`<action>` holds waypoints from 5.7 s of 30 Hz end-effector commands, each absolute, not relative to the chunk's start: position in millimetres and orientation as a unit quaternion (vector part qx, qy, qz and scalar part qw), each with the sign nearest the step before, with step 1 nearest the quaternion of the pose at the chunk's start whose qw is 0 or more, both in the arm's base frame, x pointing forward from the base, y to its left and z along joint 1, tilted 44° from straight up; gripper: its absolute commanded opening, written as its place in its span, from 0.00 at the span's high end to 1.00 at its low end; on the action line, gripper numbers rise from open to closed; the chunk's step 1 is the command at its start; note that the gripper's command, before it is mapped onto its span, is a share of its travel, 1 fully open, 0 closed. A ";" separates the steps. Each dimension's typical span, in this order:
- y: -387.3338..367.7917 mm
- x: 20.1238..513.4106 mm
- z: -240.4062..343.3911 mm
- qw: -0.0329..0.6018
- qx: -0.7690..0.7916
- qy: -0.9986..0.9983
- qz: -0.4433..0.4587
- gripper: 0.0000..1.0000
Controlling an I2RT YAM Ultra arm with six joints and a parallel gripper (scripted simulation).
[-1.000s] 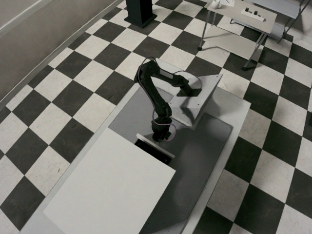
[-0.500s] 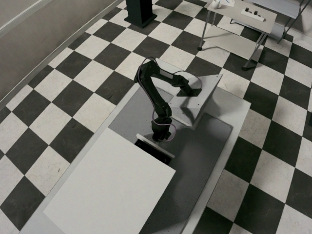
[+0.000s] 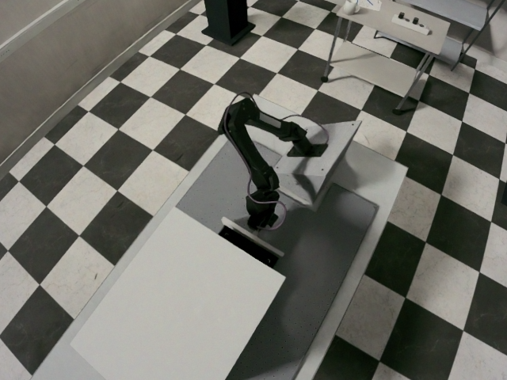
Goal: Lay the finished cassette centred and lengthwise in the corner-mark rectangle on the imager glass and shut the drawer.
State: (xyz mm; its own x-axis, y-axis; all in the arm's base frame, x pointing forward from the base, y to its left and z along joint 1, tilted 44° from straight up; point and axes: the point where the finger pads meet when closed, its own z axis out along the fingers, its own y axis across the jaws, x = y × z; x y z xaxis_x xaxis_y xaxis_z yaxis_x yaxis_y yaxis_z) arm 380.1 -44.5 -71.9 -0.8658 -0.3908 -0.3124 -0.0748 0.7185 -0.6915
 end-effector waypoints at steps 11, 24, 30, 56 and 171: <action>-43.5 386.8 -77.5 0.284 -0.159 0.883 -0.338 1.00; -39.9 418.5 -69.1 0.304 -0.151 0.878 -0.338 1.00; -39.5 426.4 -69.4 0.304 -0.151 0.878 -0.338 1.00; -37.2 446.6 -70.1 0.304 -0.152 0.877 -0.338 1.00; -32.3 495.5 -71.2 0.359 -0.175 0.856 -0.328 1.00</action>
